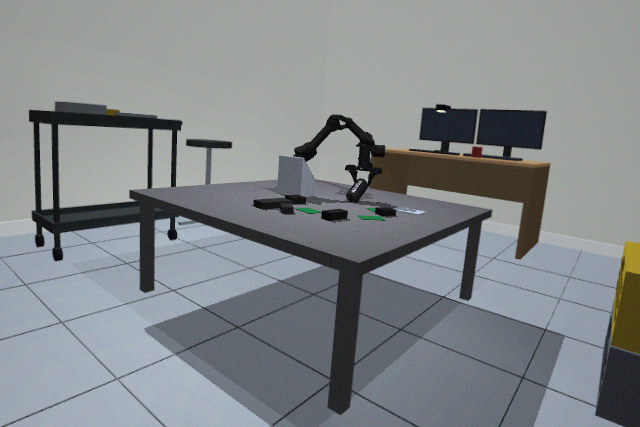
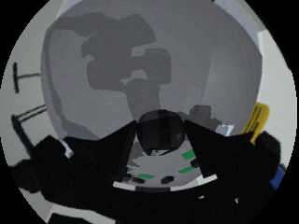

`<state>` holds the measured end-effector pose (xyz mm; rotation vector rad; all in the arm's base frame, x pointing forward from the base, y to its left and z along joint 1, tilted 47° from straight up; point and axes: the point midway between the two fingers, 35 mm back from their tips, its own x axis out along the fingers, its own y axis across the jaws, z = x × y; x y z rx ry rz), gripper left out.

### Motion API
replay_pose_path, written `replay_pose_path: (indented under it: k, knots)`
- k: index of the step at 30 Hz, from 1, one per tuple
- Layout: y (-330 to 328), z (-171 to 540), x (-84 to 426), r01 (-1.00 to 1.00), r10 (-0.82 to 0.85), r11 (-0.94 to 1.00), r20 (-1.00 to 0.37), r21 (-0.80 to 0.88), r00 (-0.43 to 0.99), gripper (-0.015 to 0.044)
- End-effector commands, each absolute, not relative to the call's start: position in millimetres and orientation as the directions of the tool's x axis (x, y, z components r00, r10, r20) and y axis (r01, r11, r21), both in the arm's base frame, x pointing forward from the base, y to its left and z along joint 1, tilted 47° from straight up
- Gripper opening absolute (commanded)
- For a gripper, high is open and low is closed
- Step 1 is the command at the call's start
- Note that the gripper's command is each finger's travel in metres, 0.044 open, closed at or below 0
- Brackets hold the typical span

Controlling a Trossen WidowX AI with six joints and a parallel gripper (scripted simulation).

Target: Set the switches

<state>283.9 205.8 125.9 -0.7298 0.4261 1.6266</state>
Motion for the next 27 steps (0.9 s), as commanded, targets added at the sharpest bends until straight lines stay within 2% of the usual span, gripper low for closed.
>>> replay_pose_path:
  k: [1, 27]
  knots:
    - [206, 121, 283, -0.977, 0.729, -0.183, -0.682, -0.112, -0.058, 0.0338]
    - [226, 116, 280, -0.977, 0.730, -0.183, -0.681, -0.113, -0.058, 0.0338]
